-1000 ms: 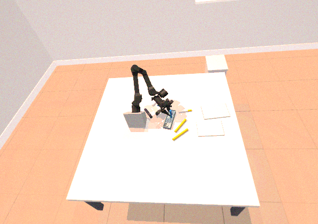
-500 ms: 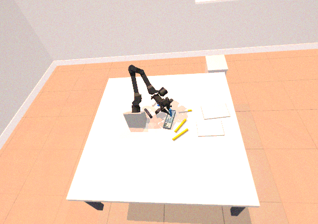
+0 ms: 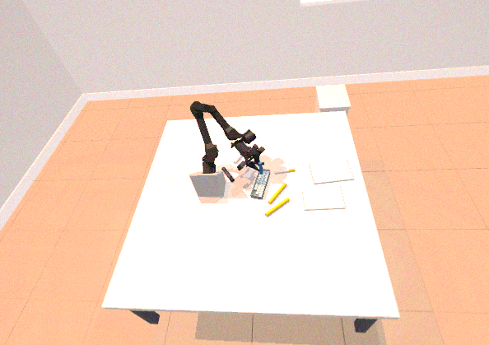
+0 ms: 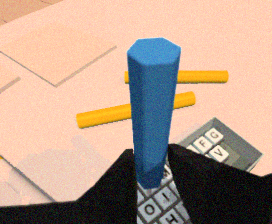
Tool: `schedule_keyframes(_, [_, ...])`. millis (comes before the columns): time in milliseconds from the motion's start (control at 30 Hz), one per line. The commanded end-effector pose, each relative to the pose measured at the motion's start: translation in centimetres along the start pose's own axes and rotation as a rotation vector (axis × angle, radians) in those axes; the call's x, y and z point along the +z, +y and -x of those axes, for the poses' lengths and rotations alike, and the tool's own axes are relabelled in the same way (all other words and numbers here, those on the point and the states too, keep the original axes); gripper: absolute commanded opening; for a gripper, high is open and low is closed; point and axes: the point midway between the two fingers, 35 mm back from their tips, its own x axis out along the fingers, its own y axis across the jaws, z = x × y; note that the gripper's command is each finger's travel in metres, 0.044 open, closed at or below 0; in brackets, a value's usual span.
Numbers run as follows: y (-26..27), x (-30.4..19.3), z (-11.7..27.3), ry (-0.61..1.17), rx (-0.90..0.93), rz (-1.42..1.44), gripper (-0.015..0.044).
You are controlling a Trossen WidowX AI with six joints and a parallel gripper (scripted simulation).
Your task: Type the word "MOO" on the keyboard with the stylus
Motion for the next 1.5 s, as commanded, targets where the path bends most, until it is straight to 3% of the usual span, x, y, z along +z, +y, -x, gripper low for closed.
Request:
schedule_keyframes(0, [0.0,-0.2,0.1,-0.005,-0.004,-0.003,0.0000])
schedule_keyframes(300, [-0.2,-1.7,-0.8,-0.005,-0.004,-0.004,0.0000])
schedule_keyframes(400, [-0.1,-1.8,-0.9,-0.005,-0.005,-0.004,0.0079])
schedule_keyframes(433, [0.0,-1.8,-1.0,-0.004,-0.005,-0.004,0.0081])
schedule_keyframes(1467, [-0.1,-1.9,-0.9,-0.004,-0.005,-0.004,0.0081])
